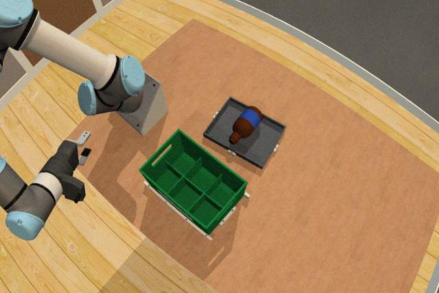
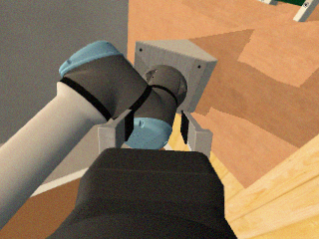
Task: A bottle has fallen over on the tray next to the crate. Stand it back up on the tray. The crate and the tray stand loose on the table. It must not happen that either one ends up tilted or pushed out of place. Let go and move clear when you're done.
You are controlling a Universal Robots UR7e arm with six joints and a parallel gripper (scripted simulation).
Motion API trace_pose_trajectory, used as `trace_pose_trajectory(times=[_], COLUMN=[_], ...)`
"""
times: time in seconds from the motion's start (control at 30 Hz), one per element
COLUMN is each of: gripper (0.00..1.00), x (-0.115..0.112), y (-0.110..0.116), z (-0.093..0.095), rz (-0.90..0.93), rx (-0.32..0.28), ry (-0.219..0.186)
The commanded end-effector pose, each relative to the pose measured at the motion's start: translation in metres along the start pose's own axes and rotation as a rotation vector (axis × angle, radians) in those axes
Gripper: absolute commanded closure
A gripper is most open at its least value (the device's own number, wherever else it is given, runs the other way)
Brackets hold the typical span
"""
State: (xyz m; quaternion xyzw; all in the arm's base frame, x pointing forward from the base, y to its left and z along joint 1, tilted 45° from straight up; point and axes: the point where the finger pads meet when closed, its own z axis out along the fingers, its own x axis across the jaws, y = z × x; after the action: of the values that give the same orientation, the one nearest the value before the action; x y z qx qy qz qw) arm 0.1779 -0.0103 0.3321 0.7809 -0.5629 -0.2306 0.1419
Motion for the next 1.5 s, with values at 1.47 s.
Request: trace_pose_trajectory(times=[1.47], gripper=[0.00], x=[-0.010], y=[-0.047], z=[0.026], rz=[-0.111], rx=[-0.043], ry=[0.102])
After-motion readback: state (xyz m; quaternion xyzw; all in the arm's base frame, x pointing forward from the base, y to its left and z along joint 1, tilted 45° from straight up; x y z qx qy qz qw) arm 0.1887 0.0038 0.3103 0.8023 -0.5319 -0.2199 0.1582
